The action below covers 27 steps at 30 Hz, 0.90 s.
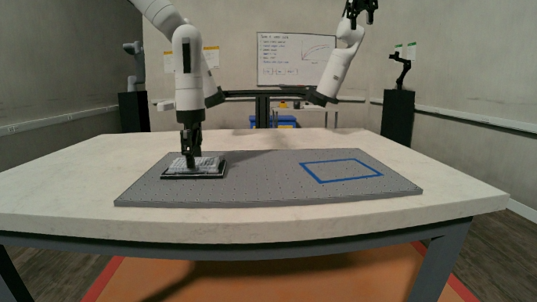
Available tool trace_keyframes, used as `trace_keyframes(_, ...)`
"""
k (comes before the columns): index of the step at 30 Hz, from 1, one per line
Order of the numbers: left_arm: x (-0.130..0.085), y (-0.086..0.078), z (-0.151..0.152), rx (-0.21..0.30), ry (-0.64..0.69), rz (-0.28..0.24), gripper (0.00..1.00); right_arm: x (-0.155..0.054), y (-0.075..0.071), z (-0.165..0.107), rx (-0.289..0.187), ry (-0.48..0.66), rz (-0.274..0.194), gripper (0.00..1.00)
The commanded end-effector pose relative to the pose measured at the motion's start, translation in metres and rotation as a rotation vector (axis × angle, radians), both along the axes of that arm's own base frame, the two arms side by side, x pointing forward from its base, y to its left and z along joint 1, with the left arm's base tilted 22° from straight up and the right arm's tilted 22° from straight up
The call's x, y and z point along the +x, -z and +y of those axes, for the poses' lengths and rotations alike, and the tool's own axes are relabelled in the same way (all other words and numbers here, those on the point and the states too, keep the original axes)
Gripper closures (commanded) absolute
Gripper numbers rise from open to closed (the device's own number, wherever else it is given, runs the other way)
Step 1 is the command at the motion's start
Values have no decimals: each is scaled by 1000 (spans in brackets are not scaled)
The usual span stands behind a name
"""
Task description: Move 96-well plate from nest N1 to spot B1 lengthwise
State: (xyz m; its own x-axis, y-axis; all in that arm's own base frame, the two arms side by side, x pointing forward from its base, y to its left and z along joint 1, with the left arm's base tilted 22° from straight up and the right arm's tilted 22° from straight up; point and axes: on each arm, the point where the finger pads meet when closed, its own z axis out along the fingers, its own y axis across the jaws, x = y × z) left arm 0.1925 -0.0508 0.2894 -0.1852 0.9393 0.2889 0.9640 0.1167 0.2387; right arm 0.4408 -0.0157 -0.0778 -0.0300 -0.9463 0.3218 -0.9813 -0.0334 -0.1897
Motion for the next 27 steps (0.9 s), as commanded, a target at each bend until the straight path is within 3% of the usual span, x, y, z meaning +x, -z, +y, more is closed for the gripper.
trace_keyframes(1, 0, 0, 0, 0, 0, -1, 2, 0, -2, 1, 0, -1, -1, 71)
trace_keyframes(27, 0, 0, 0, 0, 0, -1, 2, -7, -39, 14, 0, -1, -1, 71)
